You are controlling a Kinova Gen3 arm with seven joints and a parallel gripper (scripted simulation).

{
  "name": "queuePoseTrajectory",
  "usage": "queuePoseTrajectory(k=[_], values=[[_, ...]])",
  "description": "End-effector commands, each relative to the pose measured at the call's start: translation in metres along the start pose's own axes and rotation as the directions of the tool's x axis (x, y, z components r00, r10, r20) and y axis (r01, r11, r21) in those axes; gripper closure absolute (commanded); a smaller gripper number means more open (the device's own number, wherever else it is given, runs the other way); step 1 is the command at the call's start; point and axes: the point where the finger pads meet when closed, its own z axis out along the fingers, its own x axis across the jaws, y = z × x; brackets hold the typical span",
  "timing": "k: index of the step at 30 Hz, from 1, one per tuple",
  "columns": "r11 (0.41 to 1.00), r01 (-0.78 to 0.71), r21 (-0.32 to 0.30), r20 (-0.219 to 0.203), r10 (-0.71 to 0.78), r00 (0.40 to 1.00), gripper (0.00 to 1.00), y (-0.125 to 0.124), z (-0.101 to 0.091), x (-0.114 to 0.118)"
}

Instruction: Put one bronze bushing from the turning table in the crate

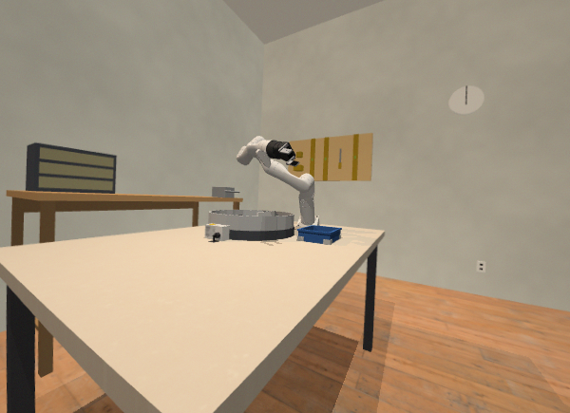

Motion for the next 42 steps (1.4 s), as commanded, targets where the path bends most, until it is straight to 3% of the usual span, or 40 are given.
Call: queuePoseTrajectory(k=[1,3,8,20,25,37,42], values=[[1.0,-0.007,0.001,0.002,0.007,1.0,0.0,0.001,-0.004,0.001],[1.0,-0.007,0.001,0.002,0.007,1.0,0.0,0.001,-0.004,0.001],[1.0,0.0,0.002,0.004,0.0,1.0,0.0,0.021,-0.048,0.017],[1.0,0.0,0.002,0.004,0.0,1.0,0.0,0.021,-0.048,0.017],[1.0,0.006,0.003,0.005,-0.006,1.0,0.0,0.042,-0.093,0.033],[1.0,0.006,0.003,0.005,-0.006,1.0,0.0,0.042,-0.093,0.033],[1.0,0.011,0.004,0.006,-0.011,1.0,0.0,0.062,-0.138,0.051]])
